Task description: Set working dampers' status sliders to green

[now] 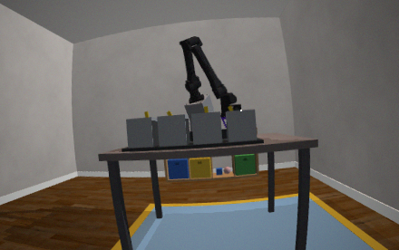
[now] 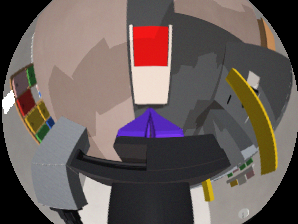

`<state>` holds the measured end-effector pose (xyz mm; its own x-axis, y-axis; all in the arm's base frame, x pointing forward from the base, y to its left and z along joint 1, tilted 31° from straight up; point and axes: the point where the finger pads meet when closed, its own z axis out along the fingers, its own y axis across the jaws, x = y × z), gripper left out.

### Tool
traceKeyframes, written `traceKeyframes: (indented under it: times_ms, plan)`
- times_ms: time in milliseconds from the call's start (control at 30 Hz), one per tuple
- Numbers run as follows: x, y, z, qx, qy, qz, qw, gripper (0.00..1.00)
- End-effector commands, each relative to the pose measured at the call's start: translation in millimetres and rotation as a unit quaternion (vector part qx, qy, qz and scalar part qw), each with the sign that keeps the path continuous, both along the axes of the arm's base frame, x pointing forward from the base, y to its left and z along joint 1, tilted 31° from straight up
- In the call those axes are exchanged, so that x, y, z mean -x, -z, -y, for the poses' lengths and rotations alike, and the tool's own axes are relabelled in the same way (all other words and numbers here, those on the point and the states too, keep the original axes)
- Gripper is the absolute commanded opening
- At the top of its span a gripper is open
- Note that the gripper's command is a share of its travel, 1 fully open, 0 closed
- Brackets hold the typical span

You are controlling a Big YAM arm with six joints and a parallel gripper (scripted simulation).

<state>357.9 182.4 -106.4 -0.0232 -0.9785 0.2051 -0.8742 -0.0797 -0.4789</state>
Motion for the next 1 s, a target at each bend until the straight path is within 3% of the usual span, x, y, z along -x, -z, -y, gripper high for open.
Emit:
traceKeyframes:
  times_ms: [0,967]
  plan:
    - [-2.9,6.1,2.4,0.002,0.0,-0.004,1.0,0.0]
    - [0.2,6.4,-4.9,0.002,-0.003,-0.005,1.0,0.0]
